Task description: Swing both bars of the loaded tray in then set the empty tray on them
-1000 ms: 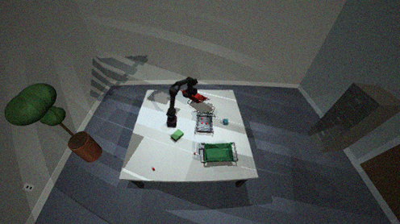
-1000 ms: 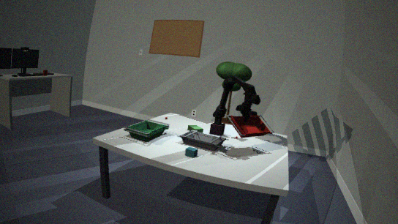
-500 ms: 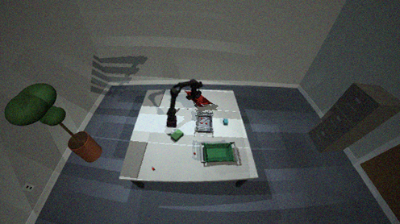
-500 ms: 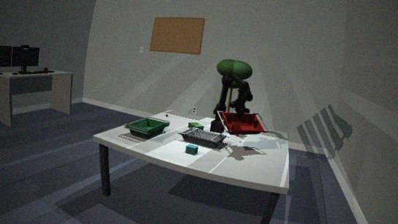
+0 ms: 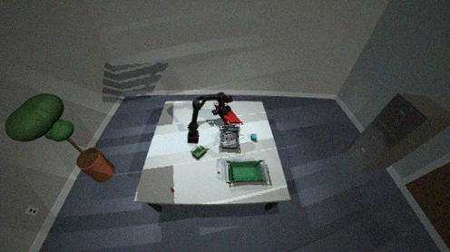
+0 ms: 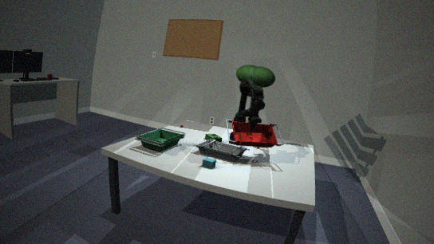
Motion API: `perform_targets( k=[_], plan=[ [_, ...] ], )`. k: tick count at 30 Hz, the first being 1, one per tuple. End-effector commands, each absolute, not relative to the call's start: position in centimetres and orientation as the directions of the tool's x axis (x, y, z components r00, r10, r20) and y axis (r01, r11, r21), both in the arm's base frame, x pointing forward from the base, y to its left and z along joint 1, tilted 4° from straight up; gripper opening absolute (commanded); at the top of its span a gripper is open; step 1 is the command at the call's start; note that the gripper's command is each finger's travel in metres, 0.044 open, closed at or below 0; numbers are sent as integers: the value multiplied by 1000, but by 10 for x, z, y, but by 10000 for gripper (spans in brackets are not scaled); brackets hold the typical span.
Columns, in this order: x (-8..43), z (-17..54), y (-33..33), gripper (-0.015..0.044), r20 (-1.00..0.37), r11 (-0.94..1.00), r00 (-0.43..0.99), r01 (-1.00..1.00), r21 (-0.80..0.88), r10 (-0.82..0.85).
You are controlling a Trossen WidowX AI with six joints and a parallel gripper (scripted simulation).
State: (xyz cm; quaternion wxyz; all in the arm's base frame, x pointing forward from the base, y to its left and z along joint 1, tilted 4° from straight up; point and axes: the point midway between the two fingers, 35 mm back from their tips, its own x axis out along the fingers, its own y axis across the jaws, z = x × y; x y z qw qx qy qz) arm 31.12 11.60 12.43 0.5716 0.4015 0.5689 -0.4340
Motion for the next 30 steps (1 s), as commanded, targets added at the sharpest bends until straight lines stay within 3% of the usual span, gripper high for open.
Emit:
perform_targets(
  k=[1, 30],
  plan=[
    [318, 129, 98, 0, -999, 236, -5, 972, -14, -39],
    [329, 132, -19, 0, -998, -161, -9, 987, 0, -55]
  ],
)
